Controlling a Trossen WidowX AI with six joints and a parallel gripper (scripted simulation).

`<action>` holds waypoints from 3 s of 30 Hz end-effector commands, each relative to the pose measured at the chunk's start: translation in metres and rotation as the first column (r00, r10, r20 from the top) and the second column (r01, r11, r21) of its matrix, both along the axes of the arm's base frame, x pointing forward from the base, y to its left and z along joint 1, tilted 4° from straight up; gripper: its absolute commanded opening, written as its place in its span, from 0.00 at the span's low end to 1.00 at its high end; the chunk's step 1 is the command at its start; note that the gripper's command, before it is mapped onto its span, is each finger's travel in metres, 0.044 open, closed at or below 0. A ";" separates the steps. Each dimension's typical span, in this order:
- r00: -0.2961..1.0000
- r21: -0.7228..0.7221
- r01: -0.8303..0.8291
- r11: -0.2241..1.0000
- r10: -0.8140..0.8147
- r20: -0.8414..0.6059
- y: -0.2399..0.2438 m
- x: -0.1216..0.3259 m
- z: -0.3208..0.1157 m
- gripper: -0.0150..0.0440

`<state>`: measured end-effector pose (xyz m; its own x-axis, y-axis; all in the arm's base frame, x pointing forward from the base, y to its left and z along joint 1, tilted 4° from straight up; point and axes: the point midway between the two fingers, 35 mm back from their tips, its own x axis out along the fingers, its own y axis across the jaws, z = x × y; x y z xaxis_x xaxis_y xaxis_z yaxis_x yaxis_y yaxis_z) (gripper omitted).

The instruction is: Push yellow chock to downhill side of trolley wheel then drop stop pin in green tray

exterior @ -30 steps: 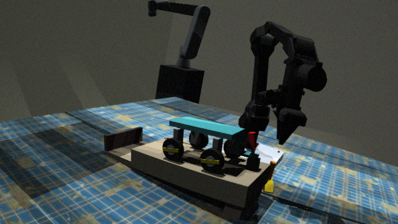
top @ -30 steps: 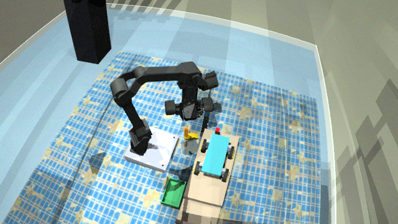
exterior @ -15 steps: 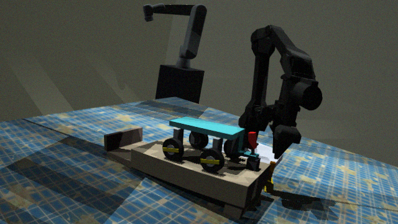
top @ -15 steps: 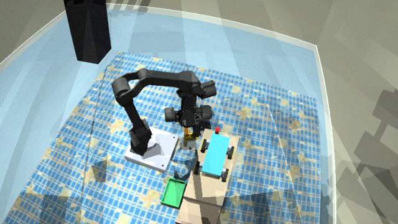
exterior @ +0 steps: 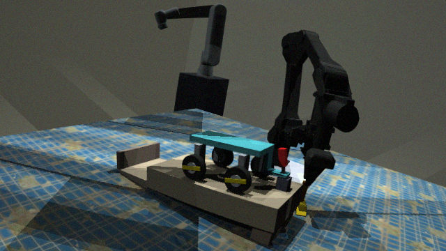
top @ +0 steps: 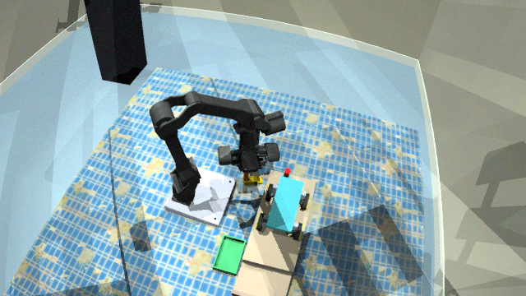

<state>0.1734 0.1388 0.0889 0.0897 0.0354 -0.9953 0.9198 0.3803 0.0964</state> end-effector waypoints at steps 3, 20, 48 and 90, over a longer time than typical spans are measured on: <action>1.000 -0.003 -0.001 1.000 0.001 -0.010 -0.001 -0.001 -0.011 0.58; 1.000 -0.003 -0.001 1.000 0.001 -0.010 0.000 0.000 -0.028 0.58; 1.000 -0.003 0.000 1.000 0.000 -0.009 -0.001 -0.001 -0.017 0.25; 1.000 -0.003 -0.006 1.000 0.006 -0.010 -0.005 -0.011 0.108 0.25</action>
<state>0.1621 0.1335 0.1960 0.0807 0.0300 -0.9963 0.9188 0.3852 0.0861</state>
